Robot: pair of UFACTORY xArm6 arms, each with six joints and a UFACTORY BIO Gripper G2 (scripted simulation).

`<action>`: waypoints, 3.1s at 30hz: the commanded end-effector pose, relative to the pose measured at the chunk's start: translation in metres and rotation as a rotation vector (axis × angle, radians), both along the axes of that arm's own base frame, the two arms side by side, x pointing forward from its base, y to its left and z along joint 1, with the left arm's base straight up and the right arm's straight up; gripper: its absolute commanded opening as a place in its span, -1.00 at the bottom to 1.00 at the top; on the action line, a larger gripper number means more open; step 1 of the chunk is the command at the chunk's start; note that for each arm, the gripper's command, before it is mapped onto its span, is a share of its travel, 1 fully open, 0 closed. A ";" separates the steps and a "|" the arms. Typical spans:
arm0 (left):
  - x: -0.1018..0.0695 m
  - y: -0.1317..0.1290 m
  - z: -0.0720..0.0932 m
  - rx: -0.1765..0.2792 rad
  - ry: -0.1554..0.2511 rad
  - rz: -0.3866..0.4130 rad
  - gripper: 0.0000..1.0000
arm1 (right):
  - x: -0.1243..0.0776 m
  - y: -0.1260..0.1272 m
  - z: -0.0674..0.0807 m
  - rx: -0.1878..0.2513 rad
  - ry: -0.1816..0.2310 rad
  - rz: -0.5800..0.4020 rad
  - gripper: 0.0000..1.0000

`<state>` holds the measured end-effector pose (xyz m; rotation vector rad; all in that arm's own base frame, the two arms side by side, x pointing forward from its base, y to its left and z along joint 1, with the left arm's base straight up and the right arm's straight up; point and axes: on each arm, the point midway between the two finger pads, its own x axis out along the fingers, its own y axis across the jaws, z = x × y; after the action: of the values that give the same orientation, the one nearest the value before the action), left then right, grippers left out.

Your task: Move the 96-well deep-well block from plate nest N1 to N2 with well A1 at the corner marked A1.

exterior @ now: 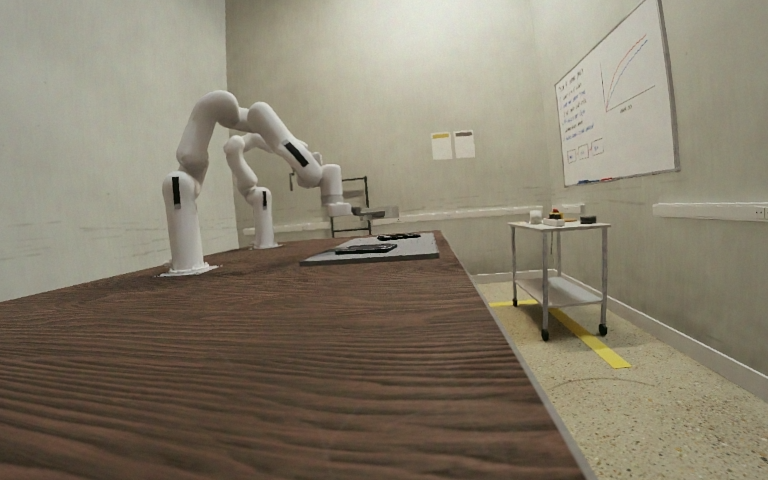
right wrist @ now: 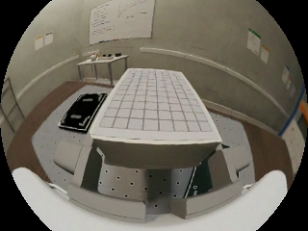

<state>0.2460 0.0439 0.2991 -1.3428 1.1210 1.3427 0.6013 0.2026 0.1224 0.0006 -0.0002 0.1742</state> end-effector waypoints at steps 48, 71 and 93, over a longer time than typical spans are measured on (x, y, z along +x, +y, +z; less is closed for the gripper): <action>0.000 0.000 0.001 0.002 -0.002 0.000 1.00 | 0.047 0.146 0.003 0.002 -0.004 -0.001 -1.00; 0.000 0.000 0.001 0.002 -0.002 0.000 1.00 | 0.067 0.213 0.003 0.003 -0.004 -0.001 -1.00; 0.000 0.000 0.001 0.002 -0.002 0.000 1.00 | 0.073 0.230 0.003 0.003 -0.004 -0.001 -1.00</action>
<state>0.2460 0.0439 0.2991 -1.3428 1.1210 1.3427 0.6733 0.4315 0.1221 -0.0002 0.0003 0.1734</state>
